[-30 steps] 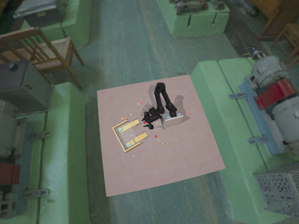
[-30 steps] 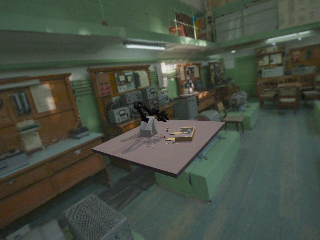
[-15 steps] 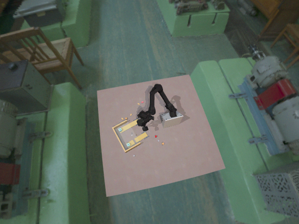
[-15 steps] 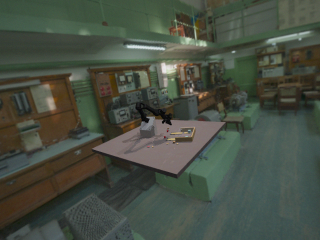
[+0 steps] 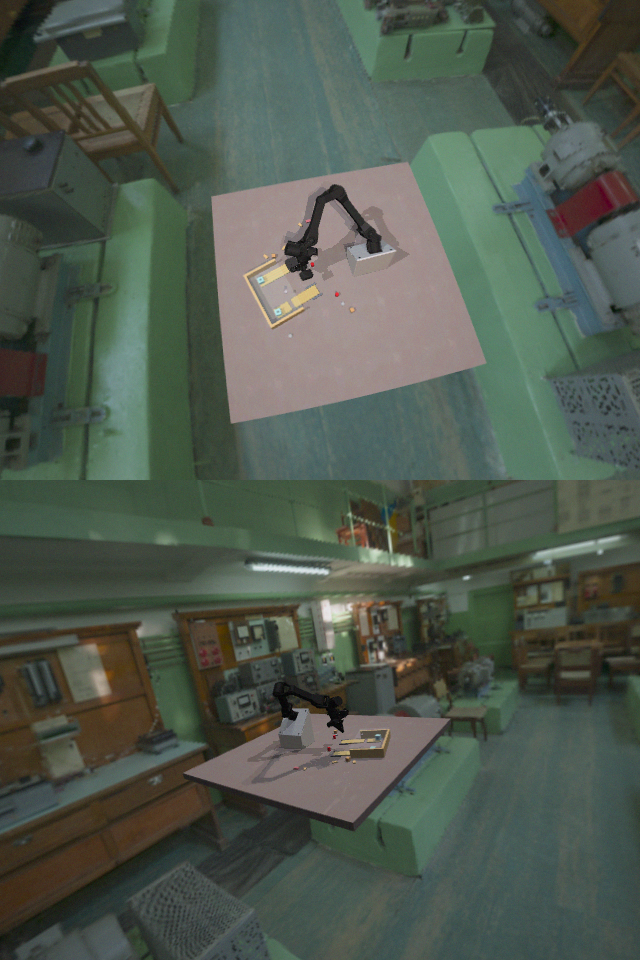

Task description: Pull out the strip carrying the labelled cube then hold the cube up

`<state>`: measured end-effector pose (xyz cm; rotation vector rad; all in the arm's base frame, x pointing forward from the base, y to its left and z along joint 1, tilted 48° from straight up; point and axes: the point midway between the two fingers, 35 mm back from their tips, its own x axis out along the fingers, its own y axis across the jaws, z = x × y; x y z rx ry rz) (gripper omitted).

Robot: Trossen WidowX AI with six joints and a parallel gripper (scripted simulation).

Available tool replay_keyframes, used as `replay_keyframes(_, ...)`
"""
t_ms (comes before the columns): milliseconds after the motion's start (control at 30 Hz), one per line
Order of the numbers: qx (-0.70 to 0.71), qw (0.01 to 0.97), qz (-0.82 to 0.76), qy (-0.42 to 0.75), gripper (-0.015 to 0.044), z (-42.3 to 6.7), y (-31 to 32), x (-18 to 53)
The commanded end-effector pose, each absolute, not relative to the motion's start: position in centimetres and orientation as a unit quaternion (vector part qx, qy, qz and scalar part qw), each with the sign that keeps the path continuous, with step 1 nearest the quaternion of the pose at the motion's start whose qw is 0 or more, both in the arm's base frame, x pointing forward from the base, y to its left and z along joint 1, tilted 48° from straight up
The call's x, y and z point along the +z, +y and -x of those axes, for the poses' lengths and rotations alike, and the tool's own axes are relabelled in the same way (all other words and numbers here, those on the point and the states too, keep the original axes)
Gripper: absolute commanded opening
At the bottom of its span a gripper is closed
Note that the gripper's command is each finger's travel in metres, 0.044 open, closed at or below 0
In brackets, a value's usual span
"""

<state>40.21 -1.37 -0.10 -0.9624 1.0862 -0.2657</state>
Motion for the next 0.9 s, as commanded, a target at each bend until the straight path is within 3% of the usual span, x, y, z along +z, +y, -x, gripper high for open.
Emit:
replay_keyframes(0, -0.154, 0.631, 0.417, 0.636, 0.0, -41.2, -7.8, 2.5)
replay_keyframes(867, -0.156, 0.621, 0.414, 0.647, 0.0, -41.4, -9.0, 2.5)
